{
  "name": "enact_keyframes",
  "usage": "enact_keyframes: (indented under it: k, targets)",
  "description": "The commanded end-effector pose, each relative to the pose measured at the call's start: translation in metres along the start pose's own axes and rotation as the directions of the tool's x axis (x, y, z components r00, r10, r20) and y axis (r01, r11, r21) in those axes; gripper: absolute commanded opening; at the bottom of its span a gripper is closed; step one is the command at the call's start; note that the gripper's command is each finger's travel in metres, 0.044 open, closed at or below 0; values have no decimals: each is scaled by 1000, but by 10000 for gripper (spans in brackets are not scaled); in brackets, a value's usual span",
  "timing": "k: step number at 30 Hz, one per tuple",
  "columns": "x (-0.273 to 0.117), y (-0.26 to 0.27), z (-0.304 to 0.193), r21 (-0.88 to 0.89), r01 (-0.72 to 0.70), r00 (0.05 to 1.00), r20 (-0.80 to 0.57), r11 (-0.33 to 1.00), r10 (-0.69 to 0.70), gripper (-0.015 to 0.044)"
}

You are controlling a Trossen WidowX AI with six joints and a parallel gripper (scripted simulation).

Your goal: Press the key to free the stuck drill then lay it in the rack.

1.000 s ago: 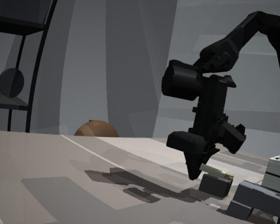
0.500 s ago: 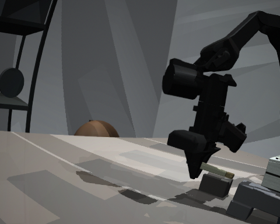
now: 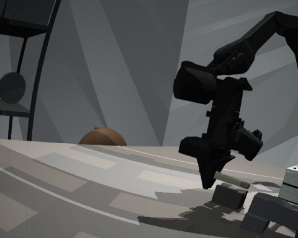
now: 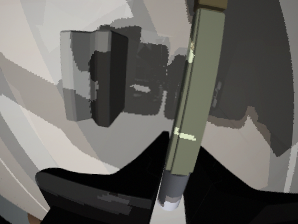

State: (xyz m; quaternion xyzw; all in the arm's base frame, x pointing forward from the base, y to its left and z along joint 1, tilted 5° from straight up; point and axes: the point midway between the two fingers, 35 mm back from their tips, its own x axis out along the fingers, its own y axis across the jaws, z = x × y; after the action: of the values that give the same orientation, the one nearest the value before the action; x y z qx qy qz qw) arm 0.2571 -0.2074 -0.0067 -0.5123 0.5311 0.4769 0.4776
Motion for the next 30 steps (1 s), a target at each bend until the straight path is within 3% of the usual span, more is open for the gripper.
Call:
enact_keyframes:
  k: [1, 30]
  targets:
    - [-3, -1, 0, 5, 6, 1000, -3, 1000, -6, 0]
    - [-9, -1, 0, 5, 6, 1000, -3, 1000, -6, 0]
